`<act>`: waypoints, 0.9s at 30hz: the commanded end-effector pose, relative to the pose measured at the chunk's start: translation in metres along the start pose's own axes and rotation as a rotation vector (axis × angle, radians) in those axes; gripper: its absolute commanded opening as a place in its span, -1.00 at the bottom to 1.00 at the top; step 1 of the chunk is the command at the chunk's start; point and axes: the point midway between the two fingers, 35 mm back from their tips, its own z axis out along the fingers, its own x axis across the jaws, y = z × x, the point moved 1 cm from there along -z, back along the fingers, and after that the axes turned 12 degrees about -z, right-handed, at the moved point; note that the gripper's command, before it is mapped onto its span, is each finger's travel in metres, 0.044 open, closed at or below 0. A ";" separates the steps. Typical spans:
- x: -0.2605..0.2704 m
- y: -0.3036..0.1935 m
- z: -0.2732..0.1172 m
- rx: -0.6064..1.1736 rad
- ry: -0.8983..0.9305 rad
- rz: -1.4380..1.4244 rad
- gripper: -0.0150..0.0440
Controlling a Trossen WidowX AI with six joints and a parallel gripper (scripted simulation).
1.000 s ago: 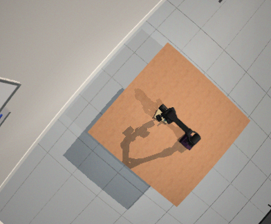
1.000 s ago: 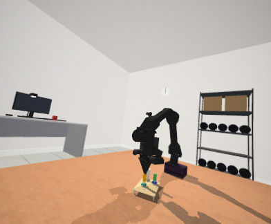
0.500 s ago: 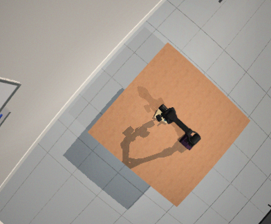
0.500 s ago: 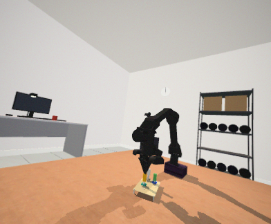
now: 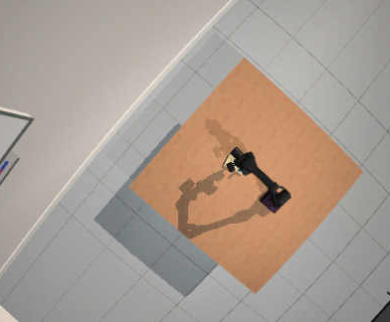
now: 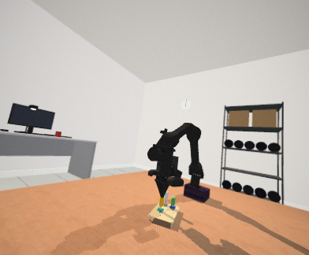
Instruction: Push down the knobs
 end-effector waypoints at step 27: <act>0.001 -0.001 0.010 0.000 0.004 0.001 -0.49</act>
